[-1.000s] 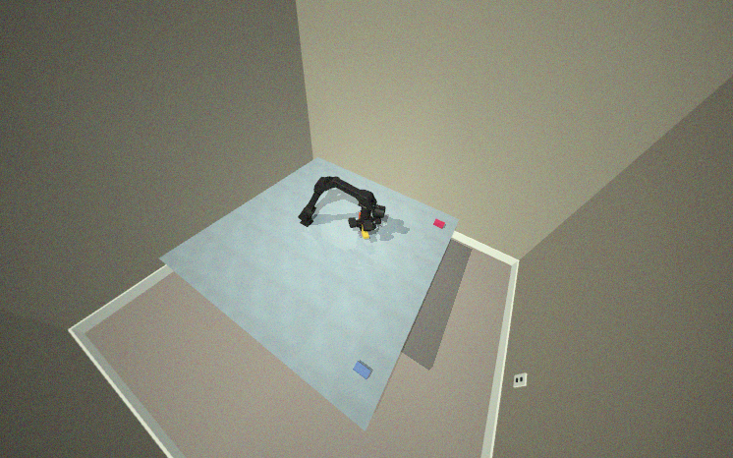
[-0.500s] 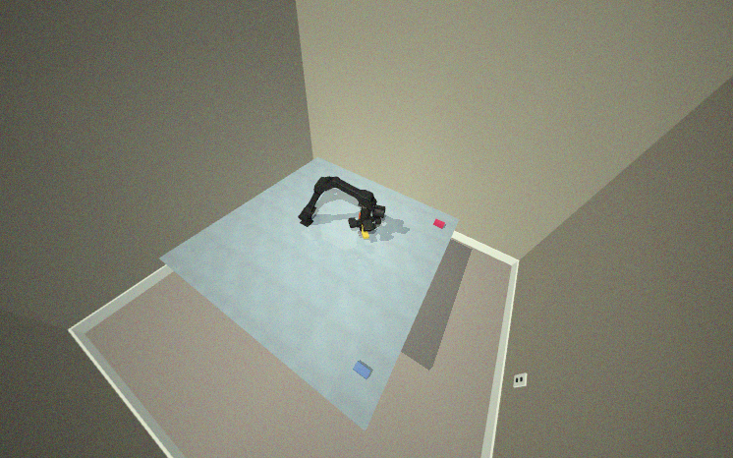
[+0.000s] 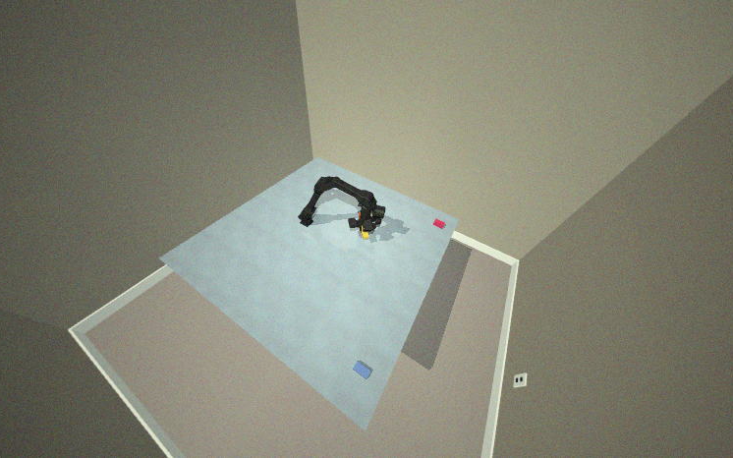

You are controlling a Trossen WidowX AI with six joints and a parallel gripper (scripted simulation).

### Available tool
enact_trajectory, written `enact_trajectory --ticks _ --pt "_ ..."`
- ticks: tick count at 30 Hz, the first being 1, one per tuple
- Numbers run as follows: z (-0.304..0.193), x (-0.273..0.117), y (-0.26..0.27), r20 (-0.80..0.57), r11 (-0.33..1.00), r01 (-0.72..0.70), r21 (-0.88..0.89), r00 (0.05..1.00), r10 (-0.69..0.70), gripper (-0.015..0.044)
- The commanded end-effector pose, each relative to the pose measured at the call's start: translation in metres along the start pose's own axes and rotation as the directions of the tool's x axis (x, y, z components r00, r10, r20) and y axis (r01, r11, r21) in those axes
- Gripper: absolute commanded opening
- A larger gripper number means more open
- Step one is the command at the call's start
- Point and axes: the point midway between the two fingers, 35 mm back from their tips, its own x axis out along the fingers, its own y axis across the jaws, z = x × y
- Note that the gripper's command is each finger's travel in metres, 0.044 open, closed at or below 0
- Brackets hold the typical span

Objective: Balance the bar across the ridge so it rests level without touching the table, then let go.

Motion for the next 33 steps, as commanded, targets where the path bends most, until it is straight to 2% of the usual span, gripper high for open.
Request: enact_trajectory --ticks 1,33 --pt "0.0001 0.0006 0.0004 0.000 1.000 -0.001 -0.007 1.000 0.001 0.0000" --pt "-0.0001 0.0032 0.0000 0.000 1.000 -0.001 -0.007 1.000 0.001 0.0000"
